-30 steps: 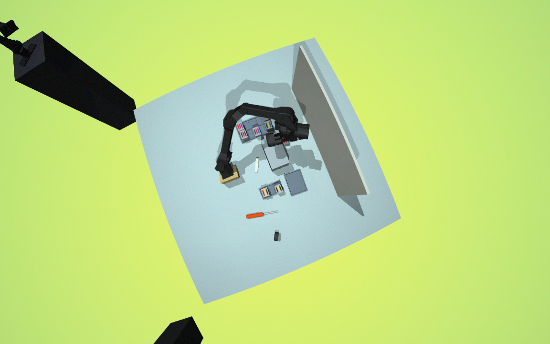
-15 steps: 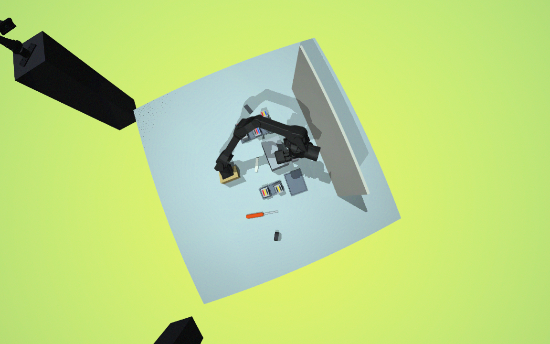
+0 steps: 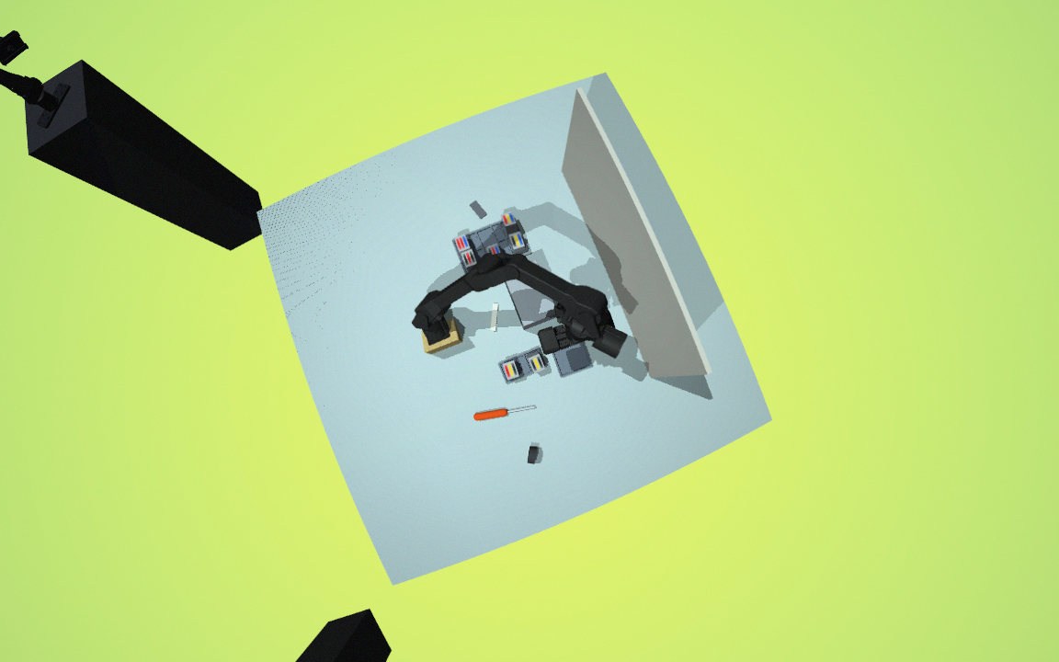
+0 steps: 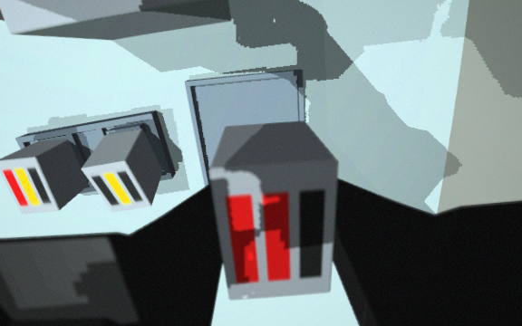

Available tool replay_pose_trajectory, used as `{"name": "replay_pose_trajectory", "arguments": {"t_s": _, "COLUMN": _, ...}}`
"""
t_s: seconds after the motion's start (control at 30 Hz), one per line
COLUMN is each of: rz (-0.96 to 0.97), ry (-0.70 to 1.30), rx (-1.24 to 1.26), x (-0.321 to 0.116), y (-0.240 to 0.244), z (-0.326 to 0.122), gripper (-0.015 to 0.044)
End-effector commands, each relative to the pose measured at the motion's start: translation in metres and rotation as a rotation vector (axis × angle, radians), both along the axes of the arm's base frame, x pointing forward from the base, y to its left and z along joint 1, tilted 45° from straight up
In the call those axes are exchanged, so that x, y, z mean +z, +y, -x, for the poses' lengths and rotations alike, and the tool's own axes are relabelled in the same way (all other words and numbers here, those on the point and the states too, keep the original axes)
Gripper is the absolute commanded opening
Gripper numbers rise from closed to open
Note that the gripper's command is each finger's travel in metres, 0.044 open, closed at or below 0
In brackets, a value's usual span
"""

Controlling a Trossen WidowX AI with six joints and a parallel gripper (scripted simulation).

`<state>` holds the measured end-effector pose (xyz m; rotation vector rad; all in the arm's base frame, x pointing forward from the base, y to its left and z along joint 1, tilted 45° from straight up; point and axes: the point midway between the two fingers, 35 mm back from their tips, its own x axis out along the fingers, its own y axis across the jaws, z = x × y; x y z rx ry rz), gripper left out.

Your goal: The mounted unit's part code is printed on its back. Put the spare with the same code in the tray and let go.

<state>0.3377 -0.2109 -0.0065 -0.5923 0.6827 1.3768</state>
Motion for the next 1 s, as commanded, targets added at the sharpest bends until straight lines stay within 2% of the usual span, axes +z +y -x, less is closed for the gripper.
{"name": "replay_pose_trajectory", "arguments": {"t_s": 0.0, "rz": -0.015, "ry": -0.004, "rx": 0.014, "x": -0.025, "y": -0.014, "z": 0.009, "gripper": 0.0000}}
{"name": "replay_pose_trajectory", "arguments": {"t_s": 0.97, "rz": -0.016, "ry": -0.006, "rx": 0.016, "x": -0.040, "y": -0.006, "z": 0.007, "gripper": 0.0000}}
